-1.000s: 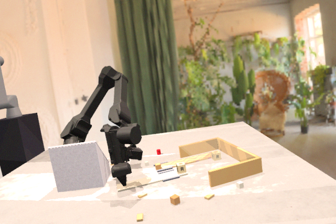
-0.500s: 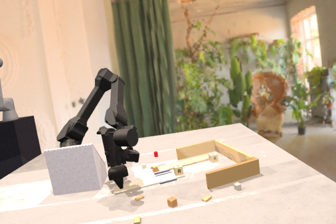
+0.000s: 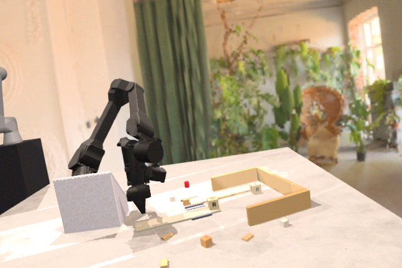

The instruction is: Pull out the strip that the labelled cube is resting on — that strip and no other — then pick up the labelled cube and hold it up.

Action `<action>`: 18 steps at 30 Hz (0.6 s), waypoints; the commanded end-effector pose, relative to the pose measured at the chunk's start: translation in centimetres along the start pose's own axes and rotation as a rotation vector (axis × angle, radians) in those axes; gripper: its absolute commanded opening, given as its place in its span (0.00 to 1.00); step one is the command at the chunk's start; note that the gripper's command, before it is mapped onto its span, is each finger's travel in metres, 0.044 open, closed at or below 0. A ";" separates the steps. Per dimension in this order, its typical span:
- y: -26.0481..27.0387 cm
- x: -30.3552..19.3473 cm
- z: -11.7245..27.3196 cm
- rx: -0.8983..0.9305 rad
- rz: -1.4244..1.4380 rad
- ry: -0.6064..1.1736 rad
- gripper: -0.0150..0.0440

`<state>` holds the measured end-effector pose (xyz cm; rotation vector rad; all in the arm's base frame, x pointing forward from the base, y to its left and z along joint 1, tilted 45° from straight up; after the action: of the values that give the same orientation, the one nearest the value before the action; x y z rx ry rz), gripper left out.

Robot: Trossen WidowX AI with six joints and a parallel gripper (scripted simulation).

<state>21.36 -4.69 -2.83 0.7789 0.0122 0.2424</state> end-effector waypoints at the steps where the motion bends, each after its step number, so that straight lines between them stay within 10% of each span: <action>1: 0.3 1.6 0.2 -0.003 -0.052 0.000 0.43; 14: 1.1 6.5 0.6 -0.002 -0.059 -0.002 1.00; 18: 1.4 8.1 0.8 -0.002 -0.058 -0.003 1.00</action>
<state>28.00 -2.77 -0.92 0.7729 0.0347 0.1887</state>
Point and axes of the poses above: the point midway between the two fingers, 35 mm back from their tips, its own z axis back along the fingers, its own y axis across the jaws, x = y × z, the point moved 8 cm from there along z, back along the fingers, and after that the axes turned 5 degrees about -z, right-handed, at the moved point
